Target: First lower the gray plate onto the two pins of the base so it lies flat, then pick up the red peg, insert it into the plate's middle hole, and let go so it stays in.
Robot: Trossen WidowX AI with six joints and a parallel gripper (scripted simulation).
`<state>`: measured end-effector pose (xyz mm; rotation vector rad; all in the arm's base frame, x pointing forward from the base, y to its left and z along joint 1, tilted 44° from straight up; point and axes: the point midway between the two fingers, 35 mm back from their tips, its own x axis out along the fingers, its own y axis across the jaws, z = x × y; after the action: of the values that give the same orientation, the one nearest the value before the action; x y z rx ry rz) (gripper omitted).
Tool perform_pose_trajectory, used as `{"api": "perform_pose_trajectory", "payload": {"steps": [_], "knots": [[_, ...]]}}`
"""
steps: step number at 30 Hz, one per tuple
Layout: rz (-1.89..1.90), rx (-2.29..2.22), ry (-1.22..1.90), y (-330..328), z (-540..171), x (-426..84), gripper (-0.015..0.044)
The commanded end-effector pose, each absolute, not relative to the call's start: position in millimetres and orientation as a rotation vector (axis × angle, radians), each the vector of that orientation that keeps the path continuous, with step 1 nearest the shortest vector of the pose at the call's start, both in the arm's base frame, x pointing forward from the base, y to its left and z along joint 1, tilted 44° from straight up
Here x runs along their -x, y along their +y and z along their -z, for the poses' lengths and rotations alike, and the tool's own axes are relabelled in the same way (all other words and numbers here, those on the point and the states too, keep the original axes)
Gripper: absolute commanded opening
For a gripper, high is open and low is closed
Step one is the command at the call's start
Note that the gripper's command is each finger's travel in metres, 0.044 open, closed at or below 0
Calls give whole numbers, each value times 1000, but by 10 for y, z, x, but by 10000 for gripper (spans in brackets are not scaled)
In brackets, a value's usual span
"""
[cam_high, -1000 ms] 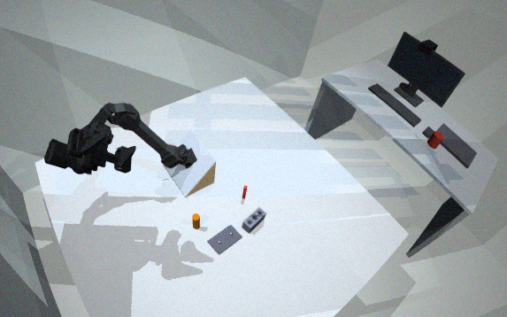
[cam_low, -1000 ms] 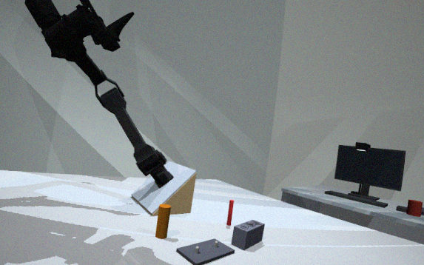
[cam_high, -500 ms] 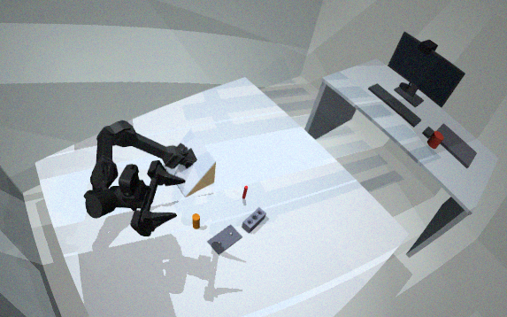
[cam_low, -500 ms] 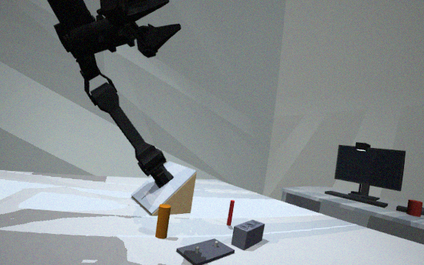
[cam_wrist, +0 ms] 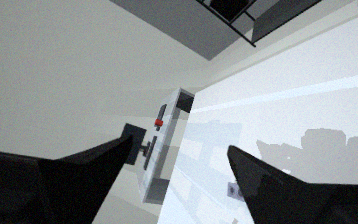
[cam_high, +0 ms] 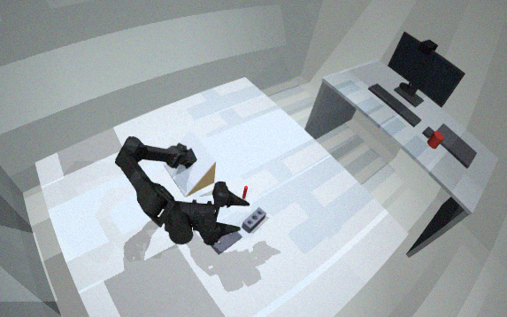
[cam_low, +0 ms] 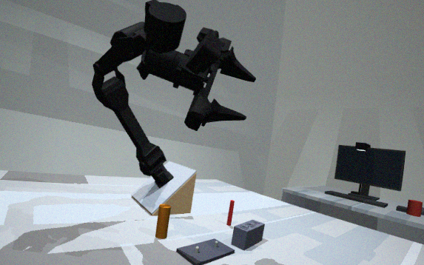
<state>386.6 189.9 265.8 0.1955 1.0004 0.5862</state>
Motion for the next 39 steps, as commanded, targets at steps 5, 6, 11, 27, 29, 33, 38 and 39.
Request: {"api": "perform_pose_trajectory", "payload": {"steps": [5, 6, 11, 27, 29, 33, 38, 39], "knots": [[107, -432, 1373, 2078, -1481, -3780, 440], [190, -442, 1383, 2076, -1370, -3758, 440], [617, -462, 1341, 2033, -853, -3612, 440], [1205, -411, 776, 1918, -109, -3289, 440], [1205, -411, 776, 1918, -109, -3289, 440], [1205, -411, 776, 1918, -109, -3287, 440], [1204, -411, 776, 1706, 132, -3353, 440], [1204, -411, 775, 1611, 229, -3371, 440]]}}
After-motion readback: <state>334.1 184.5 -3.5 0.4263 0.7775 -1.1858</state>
